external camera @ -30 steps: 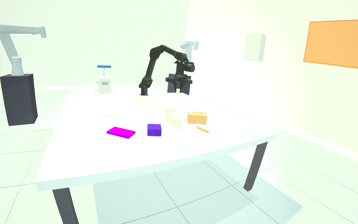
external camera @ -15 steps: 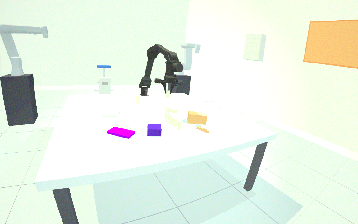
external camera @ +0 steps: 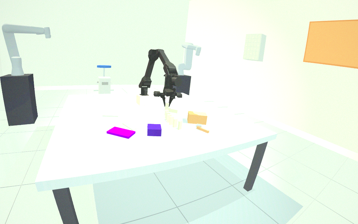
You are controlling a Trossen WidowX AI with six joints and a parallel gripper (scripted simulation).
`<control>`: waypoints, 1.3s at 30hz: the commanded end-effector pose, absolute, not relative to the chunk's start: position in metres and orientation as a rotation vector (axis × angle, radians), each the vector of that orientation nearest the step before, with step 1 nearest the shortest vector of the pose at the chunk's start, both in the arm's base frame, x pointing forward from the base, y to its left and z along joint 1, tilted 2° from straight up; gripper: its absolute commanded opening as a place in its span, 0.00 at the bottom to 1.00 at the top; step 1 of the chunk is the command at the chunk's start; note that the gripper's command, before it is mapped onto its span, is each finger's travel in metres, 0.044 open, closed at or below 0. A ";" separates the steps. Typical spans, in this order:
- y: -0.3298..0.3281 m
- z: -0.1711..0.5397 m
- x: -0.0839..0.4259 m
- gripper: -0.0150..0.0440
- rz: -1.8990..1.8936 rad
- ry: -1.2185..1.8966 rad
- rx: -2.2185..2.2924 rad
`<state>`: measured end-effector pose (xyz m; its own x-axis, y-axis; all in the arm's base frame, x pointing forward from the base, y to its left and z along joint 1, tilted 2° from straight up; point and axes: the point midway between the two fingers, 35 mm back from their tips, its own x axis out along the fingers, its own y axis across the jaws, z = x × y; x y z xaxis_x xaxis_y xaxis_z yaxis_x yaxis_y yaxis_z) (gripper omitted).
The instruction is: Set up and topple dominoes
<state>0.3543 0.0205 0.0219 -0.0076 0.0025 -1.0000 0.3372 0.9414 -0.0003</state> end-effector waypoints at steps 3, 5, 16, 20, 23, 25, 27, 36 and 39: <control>0.020 -0.013 0.348 0.44 -0.267 1.565 0.268; 0.020 -0.017 0.347 0.44 -0.267 1.565 0.268; 0.020 -0.017 0.347 0.44 -0.267 1.565 0.268; 0.020 -0.017 0.347 0.61 -0.267 1.565 0.268; 0.020 -0.017 0.347 0.75 -0.267 1.565 0.268; 0.020 -0.017 0.347 0.84 -0.267 1.565 0.268; 0.020 -0.017 0.347 0.93 -0.267 1.565 0.268; 0.020 0.047 0.355 1.00 -0.268 1.564 0.270; 0.020 0.092 0.352 1.00 -0.269 1.565 0.270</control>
